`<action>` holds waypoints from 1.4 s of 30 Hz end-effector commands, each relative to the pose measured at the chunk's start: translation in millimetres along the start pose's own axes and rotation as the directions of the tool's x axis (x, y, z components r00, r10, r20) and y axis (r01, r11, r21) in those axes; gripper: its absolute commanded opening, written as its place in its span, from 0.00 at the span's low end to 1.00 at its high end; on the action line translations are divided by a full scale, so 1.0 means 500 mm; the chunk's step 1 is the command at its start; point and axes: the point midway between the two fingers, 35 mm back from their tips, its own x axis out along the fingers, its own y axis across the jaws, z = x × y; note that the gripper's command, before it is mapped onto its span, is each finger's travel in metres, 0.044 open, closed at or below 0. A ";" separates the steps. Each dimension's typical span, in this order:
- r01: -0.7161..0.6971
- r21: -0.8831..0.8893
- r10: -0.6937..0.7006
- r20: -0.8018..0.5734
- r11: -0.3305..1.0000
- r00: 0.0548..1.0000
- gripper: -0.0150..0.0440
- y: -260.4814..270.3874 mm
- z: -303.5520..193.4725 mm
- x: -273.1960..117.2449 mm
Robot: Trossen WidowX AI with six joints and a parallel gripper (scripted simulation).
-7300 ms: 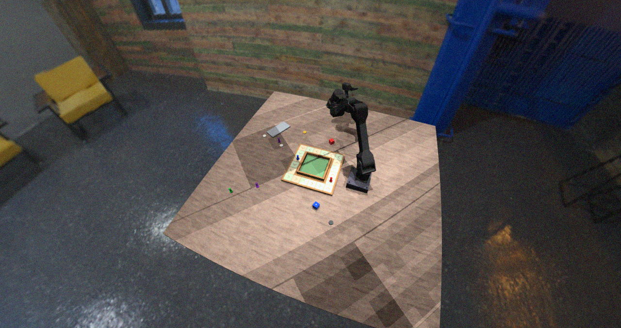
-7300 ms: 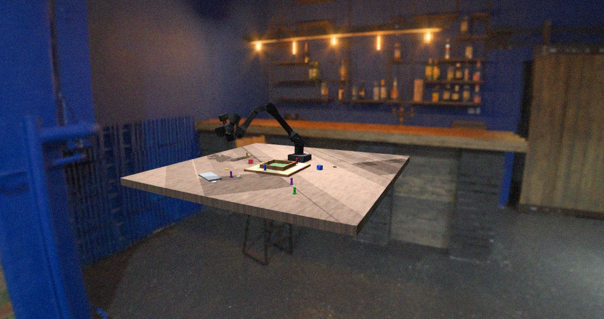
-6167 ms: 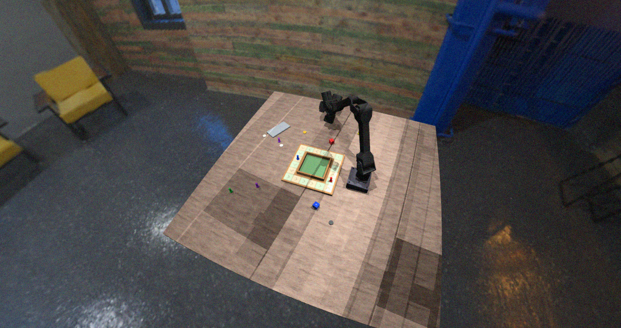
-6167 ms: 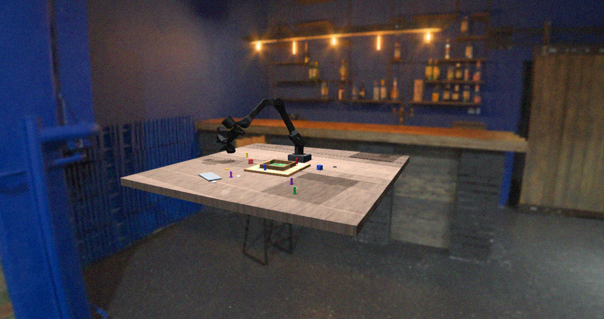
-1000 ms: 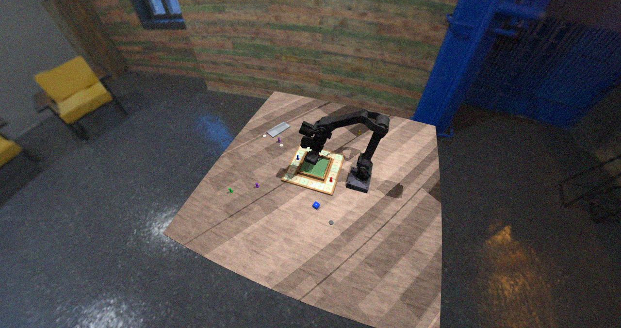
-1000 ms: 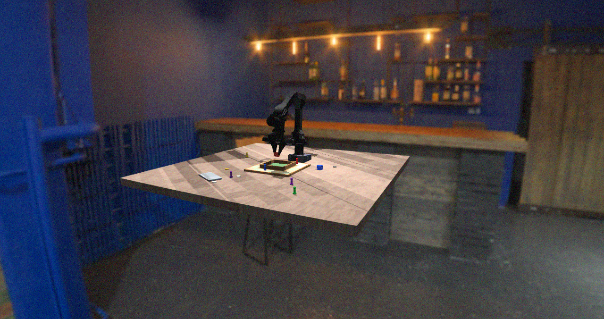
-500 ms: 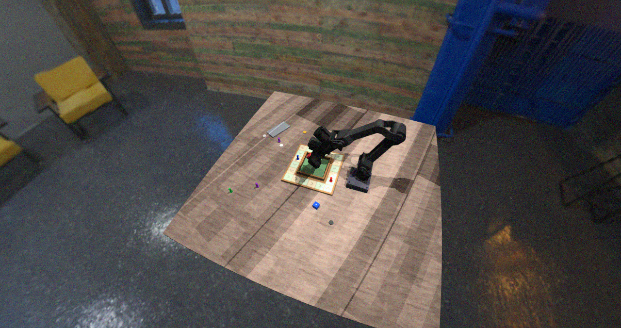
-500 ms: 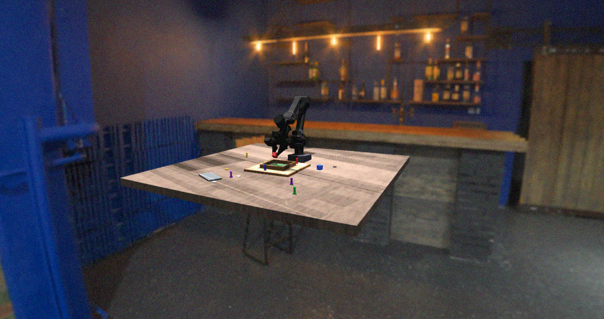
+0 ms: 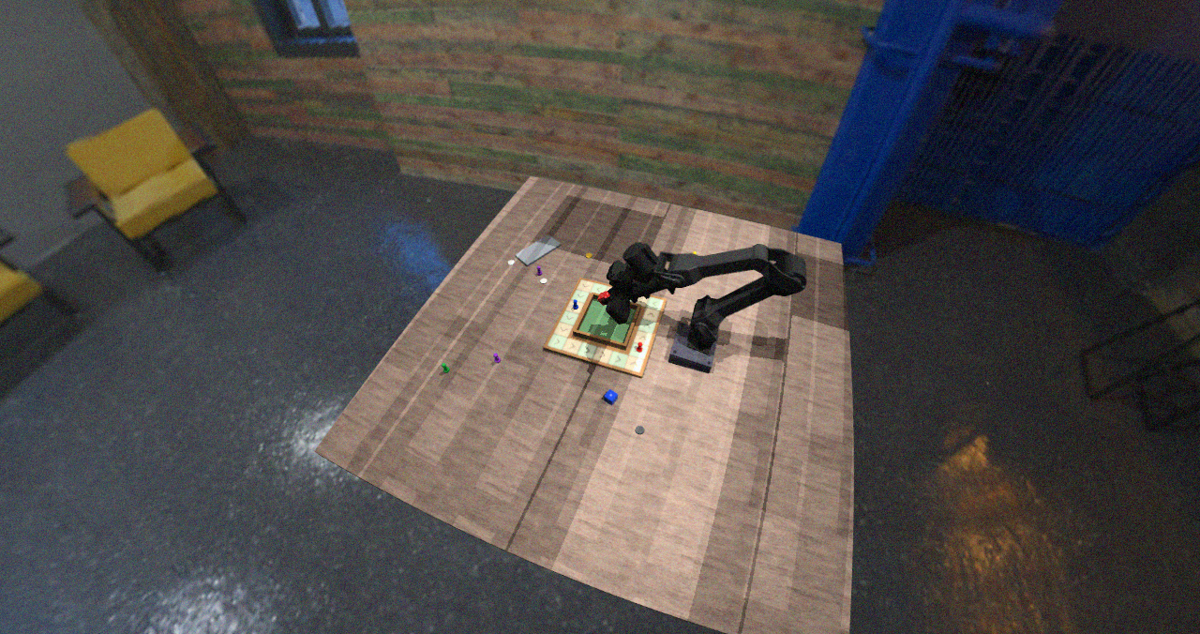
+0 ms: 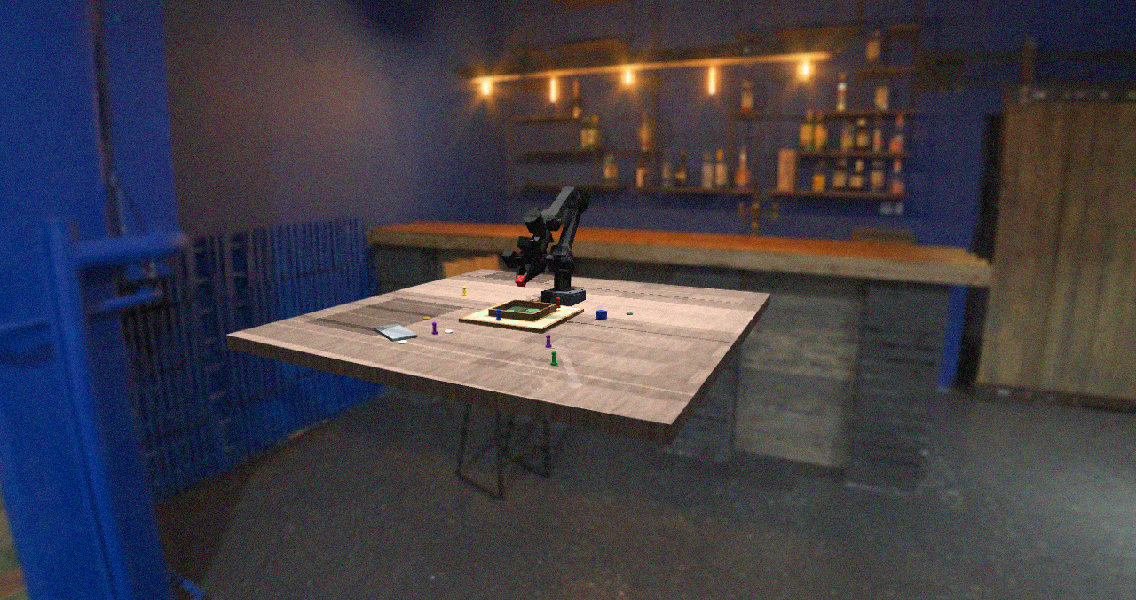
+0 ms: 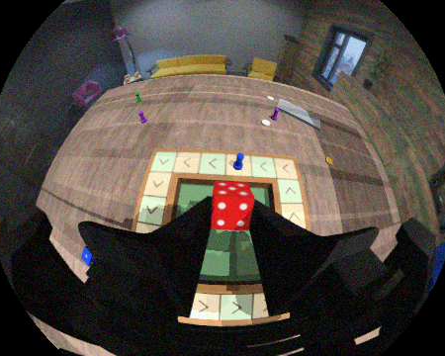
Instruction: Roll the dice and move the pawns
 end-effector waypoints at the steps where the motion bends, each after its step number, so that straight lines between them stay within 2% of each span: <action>1: 0.005 0.003 -0.005 0.017 1.000 1.000 0.25 0.000 0.016 -0.038; 26: -0.001 0.000 0.001 0.011 1.000 1.000 0.25 0.002 0.009 -0.035; 35: -0.001 0.000 0.001 0.012 1.000 1.000 0.65 0.002 0.012 -0.038; 39: 0.004 0.003 -0.004 0.017 1.000 1.000 0.83 0.002 0.065 -0.086; 42: 0.005 0.004 -0.005 0.017 1.000 1.000 0.97 0.002 0.068 -0.089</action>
